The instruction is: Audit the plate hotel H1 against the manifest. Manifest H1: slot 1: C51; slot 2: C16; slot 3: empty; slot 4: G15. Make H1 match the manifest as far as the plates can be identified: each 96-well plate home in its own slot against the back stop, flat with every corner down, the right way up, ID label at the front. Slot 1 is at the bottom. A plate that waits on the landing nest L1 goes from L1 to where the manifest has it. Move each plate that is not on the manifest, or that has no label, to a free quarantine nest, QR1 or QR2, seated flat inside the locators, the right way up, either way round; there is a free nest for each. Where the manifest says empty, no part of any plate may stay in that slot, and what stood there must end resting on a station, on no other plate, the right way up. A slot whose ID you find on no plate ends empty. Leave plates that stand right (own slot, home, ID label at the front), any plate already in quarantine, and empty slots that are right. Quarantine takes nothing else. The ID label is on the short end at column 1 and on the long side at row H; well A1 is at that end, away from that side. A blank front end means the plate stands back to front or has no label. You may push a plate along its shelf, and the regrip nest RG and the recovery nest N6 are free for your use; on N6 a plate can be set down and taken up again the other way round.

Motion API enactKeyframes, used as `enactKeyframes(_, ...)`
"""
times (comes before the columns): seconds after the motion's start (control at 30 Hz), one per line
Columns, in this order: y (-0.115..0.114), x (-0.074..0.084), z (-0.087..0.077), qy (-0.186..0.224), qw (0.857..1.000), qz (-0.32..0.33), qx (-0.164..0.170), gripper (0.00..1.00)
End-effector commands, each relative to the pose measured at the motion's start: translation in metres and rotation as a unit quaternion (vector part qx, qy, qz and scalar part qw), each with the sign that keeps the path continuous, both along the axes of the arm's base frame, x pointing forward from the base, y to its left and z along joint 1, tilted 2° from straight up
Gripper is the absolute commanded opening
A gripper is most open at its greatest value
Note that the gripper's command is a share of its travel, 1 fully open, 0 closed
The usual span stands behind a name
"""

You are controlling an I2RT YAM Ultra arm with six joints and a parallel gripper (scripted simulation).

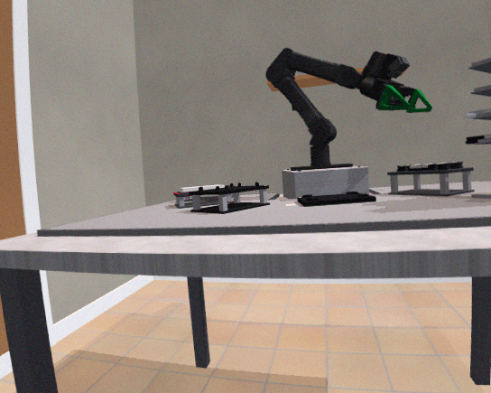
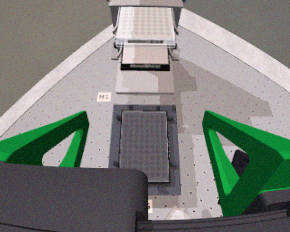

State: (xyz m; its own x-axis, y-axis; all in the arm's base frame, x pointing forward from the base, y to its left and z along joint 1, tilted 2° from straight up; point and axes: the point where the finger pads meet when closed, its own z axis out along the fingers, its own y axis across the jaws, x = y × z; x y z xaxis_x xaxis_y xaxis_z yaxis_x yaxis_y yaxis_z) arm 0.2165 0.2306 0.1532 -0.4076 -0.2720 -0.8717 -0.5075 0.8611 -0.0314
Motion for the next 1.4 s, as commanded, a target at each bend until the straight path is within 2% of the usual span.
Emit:
enactKeyframes(0.0, 0.004, 0.004, 0.003, -0.011, 1.0, -0.004, 0.018, 1.0)
enactKeyframes(0.13, 0.004, 0.004, -0.011, -0.011, 1.0, -0.004, 0.018, 1.0)
enactKeyframes(0.2, 0.004, 0.004, -0.011, -0.011, 1.0, -0.004, 0.018, 1.0)
enactKeyframes(0.6, 0.004, 0.006, -0.05, -0.011, 1.0, -0.004, 0.018, 1.0)
enactKeyframes(1.37, 0.004, 0.006, -0.05, -0.011, 1.0, -0.004, 0.018, 1.0)
